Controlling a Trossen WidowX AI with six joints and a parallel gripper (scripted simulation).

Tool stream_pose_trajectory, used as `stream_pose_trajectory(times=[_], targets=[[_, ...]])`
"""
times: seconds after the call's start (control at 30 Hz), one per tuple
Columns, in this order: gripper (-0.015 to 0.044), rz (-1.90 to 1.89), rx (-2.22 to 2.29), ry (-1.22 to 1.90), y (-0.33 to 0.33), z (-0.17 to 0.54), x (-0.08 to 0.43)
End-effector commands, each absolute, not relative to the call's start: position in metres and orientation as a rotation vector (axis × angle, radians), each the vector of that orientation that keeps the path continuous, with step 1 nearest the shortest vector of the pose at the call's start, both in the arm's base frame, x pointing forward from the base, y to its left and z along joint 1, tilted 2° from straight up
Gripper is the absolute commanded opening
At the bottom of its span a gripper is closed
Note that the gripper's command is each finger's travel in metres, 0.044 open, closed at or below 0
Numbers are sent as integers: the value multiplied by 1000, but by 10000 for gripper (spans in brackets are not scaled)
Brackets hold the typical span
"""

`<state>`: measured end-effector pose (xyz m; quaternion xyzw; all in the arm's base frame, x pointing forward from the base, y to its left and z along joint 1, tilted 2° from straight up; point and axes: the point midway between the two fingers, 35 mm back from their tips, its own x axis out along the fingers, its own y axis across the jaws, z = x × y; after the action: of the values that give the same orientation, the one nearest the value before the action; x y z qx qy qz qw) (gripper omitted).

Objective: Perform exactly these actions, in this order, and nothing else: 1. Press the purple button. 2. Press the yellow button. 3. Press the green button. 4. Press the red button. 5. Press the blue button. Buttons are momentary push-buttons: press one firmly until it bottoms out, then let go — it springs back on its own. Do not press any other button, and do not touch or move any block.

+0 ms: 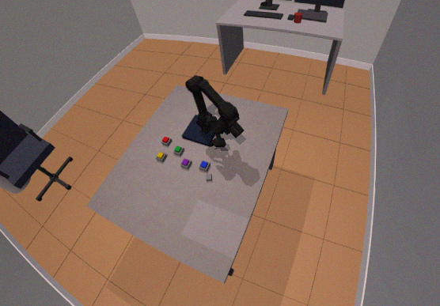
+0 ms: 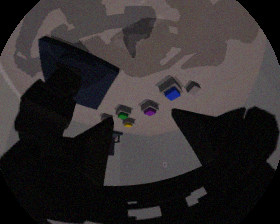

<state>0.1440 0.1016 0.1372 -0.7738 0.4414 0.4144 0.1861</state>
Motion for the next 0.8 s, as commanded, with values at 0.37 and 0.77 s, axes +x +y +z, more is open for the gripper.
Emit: stream_pose_trajectory(times=[0.37, 0.77], targets=[[400, 691, -1170, 1578, 70, 133, 196], [400, 50, -88, 1575, -11, 144, 259]])
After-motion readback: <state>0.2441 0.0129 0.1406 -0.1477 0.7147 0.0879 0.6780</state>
